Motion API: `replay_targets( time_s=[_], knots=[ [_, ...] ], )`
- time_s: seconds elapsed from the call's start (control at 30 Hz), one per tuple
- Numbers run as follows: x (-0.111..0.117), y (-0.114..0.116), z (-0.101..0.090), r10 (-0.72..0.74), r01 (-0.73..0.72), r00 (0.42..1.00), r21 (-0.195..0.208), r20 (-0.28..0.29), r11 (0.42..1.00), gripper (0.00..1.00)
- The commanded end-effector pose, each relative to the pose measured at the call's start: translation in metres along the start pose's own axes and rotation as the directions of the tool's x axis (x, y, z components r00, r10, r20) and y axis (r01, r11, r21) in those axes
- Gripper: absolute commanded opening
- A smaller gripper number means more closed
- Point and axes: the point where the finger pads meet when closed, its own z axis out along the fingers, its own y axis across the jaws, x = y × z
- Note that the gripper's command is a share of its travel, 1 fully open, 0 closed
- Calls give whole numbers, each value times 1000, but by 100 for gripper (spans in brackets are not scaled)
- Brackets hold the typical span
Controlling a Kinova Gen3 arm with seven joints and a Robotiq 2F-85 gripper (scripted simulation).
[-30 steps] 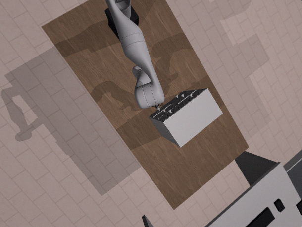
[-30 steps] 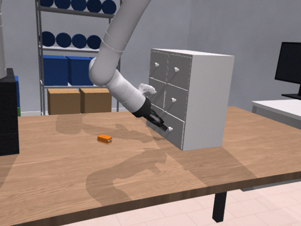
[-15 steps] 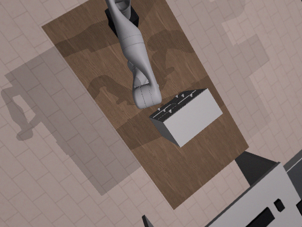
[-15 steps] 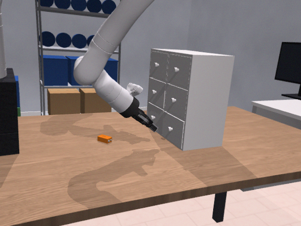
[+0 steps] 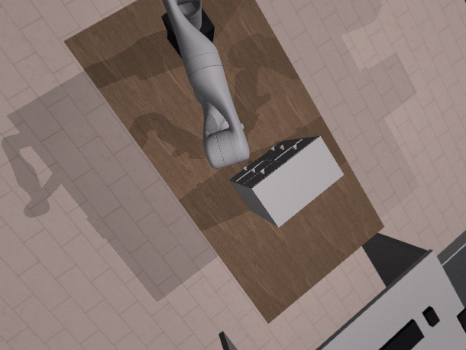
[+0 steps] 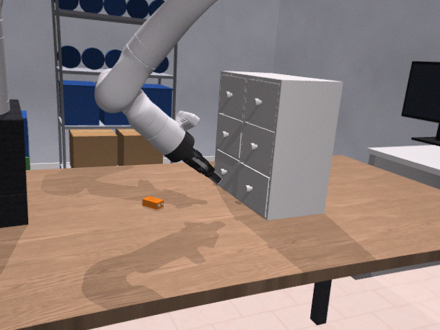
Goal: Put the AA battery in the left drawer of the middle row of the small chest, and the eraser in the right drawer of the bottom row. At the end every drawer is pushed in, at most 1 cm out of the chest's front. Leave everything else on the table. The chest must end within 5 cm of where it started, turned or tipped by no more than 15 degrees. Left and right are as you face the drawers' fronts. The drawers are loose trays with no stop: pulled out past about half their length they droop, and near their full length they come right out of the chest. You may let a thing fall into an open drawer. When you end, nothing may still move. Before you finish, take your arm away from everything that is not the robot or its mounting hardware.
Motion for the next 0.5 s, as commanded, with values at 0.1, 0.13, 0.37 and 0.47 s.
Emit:
replay_targets(
  time_s=[0.1, 0.13, 0.37, 0.47],
  knots=[
    [10, 0, -30, 0, 0, 1000, 2, 2, 1000, 0],
    [10, 0, -30, 0, 0, 1000, 2, 2, 1000, 0],
    [16, 1, -51, 0, 0, 1000, 2, 2, 1000, 0],
    [16, 1, -52, 0, 0, 1000, 2, 2, 1000, 0]
  ],
)
